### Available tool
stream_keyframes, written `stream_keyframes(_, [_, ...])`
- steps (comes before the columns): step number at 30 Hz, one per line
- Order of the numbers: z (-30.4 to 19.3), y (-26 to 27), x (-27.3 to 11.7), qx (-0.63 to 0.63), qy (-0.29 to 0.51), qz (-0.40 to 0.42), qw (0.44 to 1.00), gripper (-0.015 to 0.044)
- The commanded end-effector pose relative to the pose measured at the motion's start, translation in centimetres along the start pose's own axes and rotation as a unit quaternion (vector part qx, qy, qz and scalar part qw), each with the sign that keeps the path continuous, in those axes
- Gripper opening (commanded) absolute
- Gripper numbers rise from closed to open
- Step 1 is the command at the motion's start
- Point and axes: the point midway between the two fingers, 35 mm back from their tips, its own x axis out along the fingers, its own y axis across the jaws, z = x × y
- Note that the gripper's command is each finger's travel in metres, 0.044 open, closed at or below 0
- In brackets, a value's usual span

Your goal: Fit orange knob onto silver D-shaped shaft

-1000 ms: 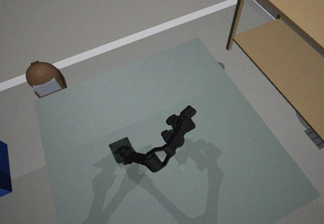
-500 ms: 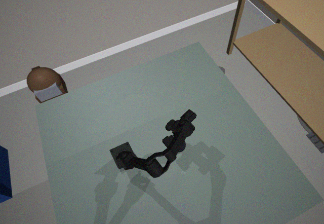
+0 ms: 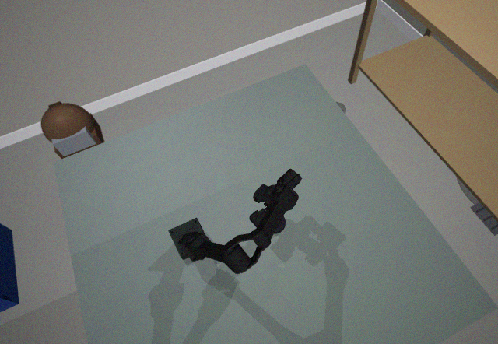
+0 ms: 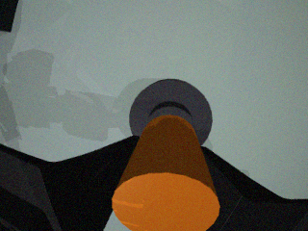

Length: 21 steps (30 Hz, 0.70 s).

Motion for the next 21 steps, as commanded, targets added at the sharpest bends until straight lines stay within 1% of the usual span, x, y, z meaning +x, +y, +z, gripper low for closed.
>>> stream_keyframes(1, [-0.04,-0.15,0.05,-0.002,0.001,-0.001,1.0,0.0])
stream_keyframes(11, [-0.1,-0.32,-0.44,-0.007,0.001,-0.001,1.0,0.0])
stream_keyframes(17, [-0.24,-0.51,-0.58,-0.102,0.001,-0.001,0.995,0.0])
stream_keyframes(21, [-0.31,-0.64,-0.52,-0.107,0.001,-0.001,0.994,0.0])
